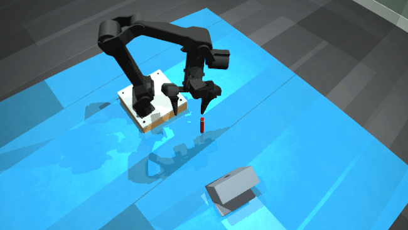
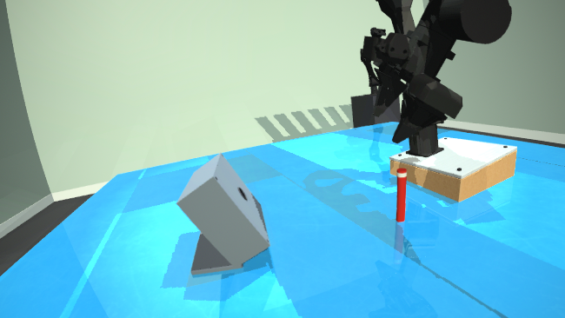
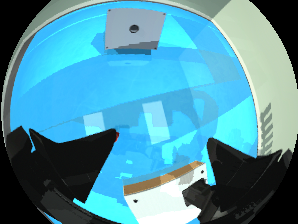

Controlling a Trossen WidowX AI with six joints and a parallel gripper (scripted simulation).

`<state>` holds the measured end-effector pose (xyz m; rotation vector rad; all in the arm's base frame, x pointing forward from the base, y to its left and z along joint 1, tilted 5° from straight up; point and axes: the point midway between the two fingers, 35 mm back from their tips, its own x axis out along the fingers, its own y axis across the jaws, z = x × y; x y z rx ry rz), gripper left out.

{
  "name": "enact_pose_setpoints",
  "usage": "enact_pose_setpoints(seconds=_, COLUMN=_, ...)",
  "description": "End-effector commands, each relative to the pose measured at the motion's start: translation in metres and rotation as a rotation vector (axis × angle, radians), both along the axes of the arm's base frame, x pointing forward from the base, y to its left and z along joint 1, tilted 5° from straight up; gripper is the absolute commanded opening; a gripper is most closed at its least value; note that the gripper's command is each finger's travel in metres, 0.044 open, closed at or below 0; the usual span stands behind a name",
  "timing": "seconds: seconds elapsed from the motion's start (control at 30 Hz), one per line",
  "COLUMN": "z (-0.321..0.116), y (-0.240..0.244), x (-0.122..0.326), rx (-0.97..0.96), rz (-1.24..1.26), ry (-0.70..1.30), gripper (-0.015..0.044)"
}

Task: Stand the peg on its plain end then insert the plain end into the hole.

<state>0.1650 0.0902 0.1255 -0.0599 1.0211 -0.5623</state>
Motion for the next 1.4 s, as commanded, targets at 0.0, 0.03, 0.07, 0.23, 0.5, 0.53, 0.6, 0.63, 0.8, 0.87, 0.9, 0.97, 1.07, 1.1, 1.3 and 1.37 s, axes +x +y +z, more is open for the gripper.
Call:
enact_pose_setpoints(seconds=0.0, z=-0.005, y=0.006, x=0.002, rx=0.082, rz=-0.013, ry=0.105, gripper=0.0440)
enact_pose_setpoints(seconds=0.03, z=-0.006, y=0.007, x=0.003, rx=0.104, rz=-0.014, ry=0.130, gripper=0.0440)
enact_pose_setpoints(seconds=0.07, z=-0.007, y=0.009, x=0.004, rx=0.126, rz=-0.015, ry=0.154, gripper=0.0440)
enact_pose_setpoints(seconds=0.23, z=-0.009, y=0.017, x=0.010, rx=0.250, rz=-0.004, ry=0.254, gripper=0.0440)
enact_pose_setpoints(seconds=0.5, z=-0.005, y=0.032, x=0.024, rx=0.456, rz=0.053, ry=0.350, gripper=0.0440)
enact_pose_setpoints(seconds=0.53, z=-0.005, y=0.032, x=0.025, rx=0.461, rz=0.055, ry=0.351, gripper=0.0440)
enact_pose_setpoints(seconds=0.6, z=-0.005, y=0.032, x=0.025, rx=0.461, rz=0.055, ry=0.351, gripper=0.0440)
enact_pose_setpoints(seconds=0.63, z=-0.005, y=0.032, x=0.025, rx=0.461, rz=0.055, ry=0.351, gripper=0.0440)
enact_pose_setpoints(seconds=0.8, z=-0.005, y=0.032, x=0.025, rx=0.461, rz=0.055, ry=0.351, gripper=0.0440)
enact_pose_setpoints(seconds=0.87, z=-0.007, y=0.032, x=0.025, rx=0.461, rz=0.053, ry=0.350, gripper=0.0440)
enact_pose_setpoints(seconds=0.9, z=-0.010, y=0.032, x=0.025, rx=0.462, rz=0.049, ry=0.349, gripper=0.0440)
enact_pose_setpoints(seconds=0.97, z=-0.017, y=0.032, x=0.026, rx=0.464, rz=0.041, ry=0.347, gripper=0.0440)
enact_pose_setpoints(seconds=1.07, z=-0.024, y=0.031, x=0.027, rx=0.467, rz=0.031, ry=0.345, gripper=0.0440)
enact_pose_setpoints(seconds=1.1, z=-0.025, y=0.031, x=0.027, rx=0.467, rz=0.031, ry=0.344, gripper=0.0440)
enact_pose_setpoints(seconds=1.3, z=-0.030, y=0.032, x=0.028, rx=0.467, rz=0.031, ry=0.344, gripper=0.0440)
enact_pose_setpoints(seconds=1.37, z=-0.034, y=0.032, x=0.028, rx=0.467, rz=0.031, ry=0.344, gripper=0.0440)
